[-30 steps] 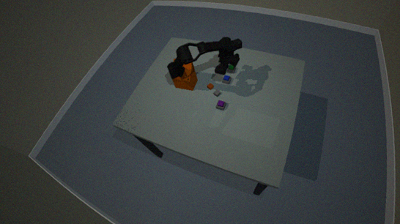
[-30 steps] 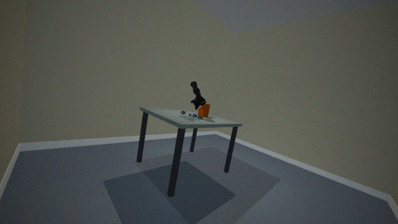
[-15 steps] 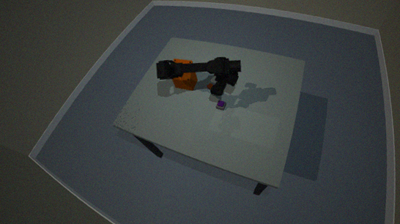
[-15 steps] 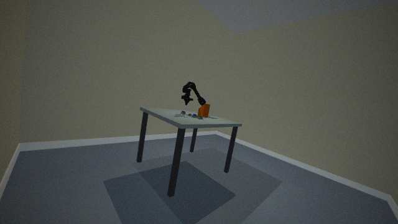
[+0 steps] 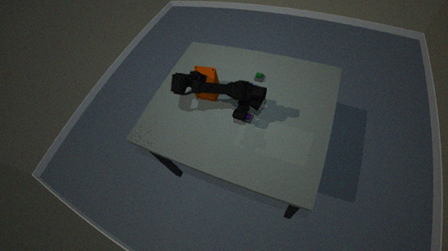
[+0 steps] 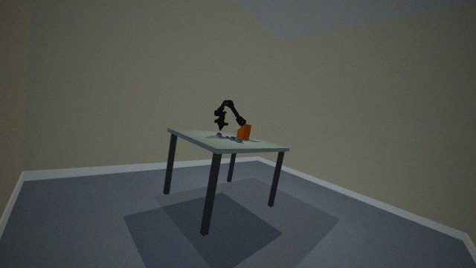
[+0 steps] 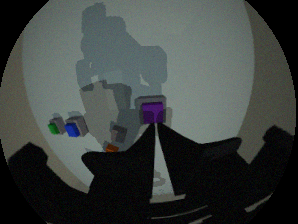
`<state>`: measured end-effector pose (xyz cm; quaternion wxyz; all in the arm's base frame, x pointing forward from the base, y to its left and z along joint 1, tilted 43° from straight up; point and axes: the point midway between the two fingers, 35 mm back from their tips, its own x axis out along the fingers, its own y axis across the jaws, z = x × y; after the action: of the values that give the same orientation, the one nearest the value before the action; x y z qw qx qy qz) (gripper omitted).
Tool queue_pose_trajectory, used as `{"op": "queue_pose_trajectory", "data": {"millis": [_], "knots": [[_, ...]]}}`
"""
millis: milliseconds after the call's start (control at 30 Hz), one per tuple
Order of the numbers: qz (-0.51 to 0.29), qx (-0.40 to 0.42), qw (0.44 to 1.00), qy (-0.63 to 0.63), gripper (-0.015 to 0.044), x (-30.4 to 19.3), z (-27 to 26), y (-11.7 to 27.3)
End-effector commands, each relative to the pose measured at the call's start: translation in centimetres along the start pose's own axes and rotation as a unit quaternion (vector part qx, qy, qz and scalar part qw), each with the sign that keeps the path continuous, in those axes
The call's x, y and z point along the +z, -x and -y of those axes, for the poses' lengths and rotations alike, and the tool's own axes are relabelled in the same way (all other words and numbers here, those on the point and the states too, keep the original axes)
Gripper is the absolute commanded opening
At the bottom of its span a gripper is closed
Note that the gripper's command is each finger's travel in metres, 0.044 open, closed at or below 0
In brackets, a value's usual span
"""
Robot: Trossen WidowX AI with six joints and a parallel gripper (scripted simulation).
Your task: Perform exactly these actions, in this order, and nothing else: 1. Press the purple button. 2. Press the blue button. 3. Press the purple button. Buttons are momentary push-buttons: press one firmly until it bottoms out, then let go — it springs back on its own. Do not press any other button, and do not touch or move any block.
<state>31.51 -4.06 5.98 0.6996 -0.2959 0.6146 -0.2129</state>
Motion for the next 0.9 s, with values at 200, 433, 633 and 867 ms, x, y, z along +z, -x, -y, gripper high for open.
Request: {"op": "queue_pose_trajectory", "data": {"millis": [200,433,633,867], "knots": [[0.005,-0.001,1.000,0.005,0.0020,0.2,-0.1,-1.4],[0.005,-0.001,1.000,0.005,0.0020,0.2,-0.1,-2.5],[0.005,-0.002,1.000,0.005,0.0020,0.2,-0.1,-3.5],[0.005,-0.002,1.000,0.005,0.0020,0.2,-0.1,-3.8]]}}
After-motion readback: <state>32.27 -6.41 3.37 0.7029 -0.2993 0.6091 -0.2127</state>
